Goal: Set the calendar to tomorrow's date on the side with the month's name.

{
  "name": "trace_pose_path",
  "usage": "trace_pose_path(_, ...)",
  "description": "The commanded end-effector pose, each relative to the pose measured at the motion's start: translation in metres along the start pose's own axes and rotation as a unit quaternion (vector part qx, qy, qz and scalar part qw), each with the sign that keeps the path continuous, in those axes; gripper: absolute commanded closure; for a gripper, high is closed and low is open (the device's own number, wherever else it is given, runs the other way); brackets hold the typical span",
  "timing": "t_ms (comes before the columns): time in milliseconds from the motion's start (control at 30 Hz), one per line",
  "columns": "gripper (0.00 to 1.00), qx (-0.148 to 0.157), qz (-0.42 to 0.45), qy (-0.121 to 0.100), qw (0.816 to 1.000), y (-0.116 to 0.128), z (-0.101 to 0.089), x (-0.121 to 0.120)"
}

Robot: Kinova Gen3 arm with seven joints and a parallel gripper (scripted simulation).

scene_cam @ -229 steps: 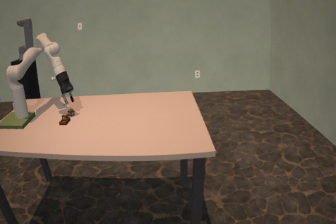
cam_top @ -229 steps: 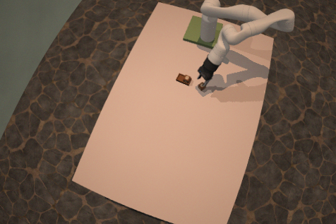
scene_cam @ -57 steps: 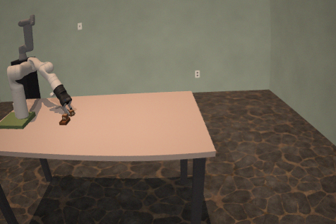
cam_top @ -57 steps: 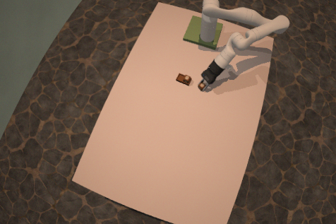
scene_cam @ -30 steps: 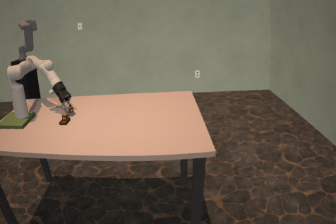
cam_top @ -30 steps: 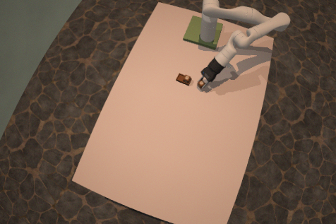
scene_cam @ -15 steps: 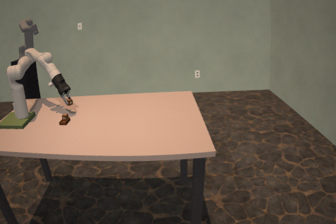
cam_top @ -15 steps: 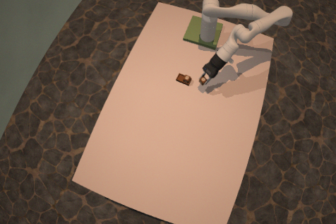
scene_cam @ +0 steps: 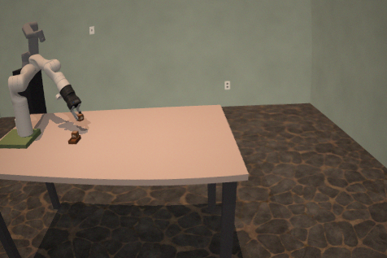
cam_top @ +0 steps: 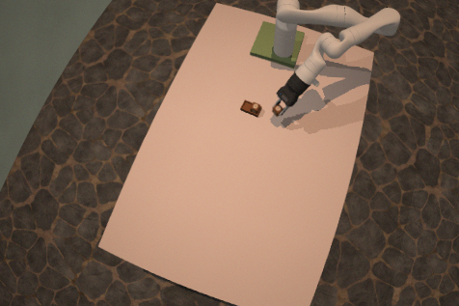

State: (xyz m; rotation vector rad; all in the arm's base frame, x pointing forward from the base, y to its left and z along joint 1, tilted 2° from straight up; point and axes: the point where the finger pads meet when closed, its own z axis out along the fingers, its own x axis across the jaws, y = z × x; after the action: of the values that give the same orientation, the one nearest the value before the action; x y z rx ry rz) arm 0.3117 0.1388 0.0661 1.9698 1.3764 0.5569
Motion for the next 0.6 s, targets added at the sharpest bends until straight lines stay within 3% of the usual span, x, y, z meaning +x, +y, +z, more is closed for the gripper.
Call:
trace_pose_path(0,0.40,0.005,0.001,-0.001,1.000,0.0001,0.0002,0.0002)
trace_pose_path(267,0.40,0.073,-0.001,-0.006,0.997,-0.0017,0.0018,-0.0003)
trace_pose_path(333,0.40,0.073,-0.001,-0.006,0.997,-0.0017,0.0018,-0.0003)
trace_pose_path(567,0.40,0.125,0.001,0.000,0.992,0.0028,0.0005,0.0002)
